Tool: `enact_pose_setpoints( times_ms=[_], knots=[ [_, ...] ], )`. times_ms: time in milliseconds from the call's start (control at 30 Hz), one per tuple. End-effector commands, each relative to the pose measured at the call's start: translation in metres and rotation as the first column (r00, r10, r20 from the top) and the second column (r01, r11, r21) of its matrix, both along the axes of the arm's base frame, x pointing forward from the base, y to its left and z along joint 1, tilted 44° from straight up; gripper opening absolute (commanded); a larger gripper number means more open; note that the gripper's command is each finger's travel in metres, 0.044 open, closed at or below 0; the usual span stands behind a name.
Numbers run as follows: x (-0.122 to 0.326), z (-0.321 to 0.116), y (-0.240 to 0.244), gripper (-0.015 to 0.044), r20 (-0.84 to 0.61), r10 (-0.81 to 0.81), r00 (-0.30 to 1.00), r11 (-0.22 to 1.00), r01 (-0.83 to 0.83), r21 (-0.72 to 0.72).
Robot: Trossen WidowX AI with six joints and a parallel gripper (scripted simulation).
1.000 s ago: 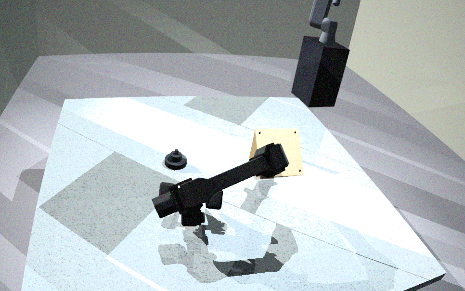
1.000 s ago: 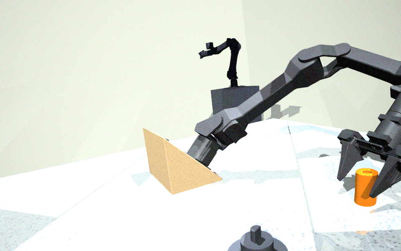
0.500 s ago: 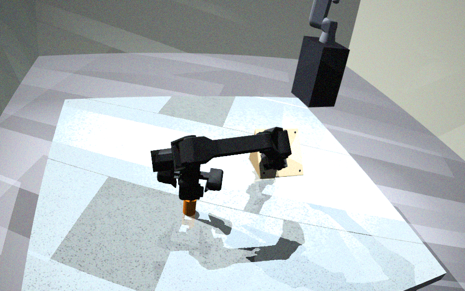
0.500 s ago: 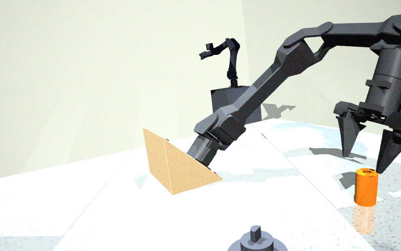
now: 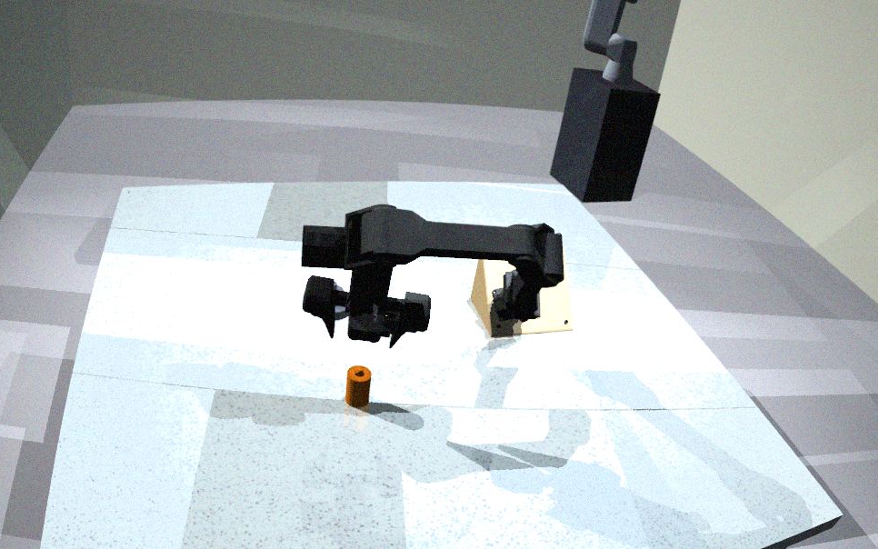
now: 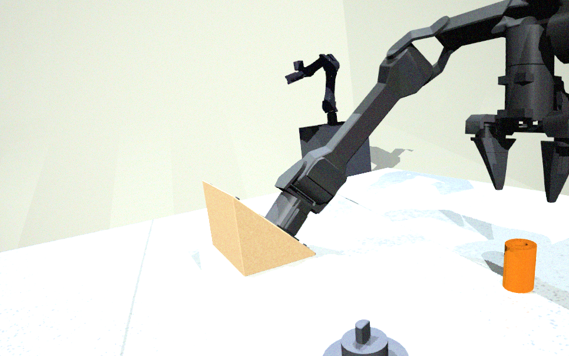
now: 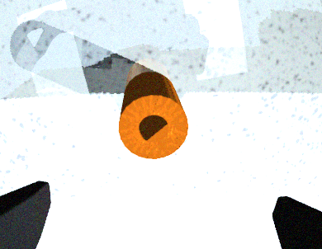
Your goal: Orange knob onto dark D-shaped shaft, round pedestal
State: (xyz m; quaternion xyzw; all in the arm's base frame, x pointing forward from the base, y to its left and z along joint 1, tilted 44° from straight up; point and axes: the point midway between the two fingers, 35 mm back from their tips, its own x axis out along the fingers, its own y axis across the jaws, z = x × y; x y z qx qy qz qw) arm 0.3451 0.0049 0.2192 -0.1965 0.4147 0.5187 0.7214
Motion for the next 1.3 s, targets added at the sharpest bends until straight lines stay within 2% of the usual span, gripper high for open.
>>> enact_pose_setpoints(
  times_ms=[0, 133, 267, 367, 933, 1100, 1267],
  knots=[
    [-0.002, 0.001, 0.001, 0.0440, -0.084, -0.111, 0.990, 0.993, 0.115, 0.034],
    [-0.002, -0.001, 0.000, 0.0440, -0.345, -0.397, 0.851, 0.897, 0.438, 0.049],
    [-0.002, -0.002, -0.001, 0.0440, -0.581, -0.582, 0.569, 0.713, 0.700, -0.030],
    [-0.002, -0.002, -0.002, 0.0440, -0.689, -0.631, 0.357, 0.581, 0.805, -0.115],
    [-0.002, -0.002, -0.002, 0.0440, -0.695, -0.632, 0.342, 0.572, 0.811, -0.122],
    [0.003, -0.025, 0.020, 0.0440, -0.718, -0.630, 0.296, 0.550, 0.822, -0.144],
    [0.003, -0.029, 0.024, 0.0440, -0.719, -0.630, 0.293, 0.549, 0.823, -0.145]
  ],
)
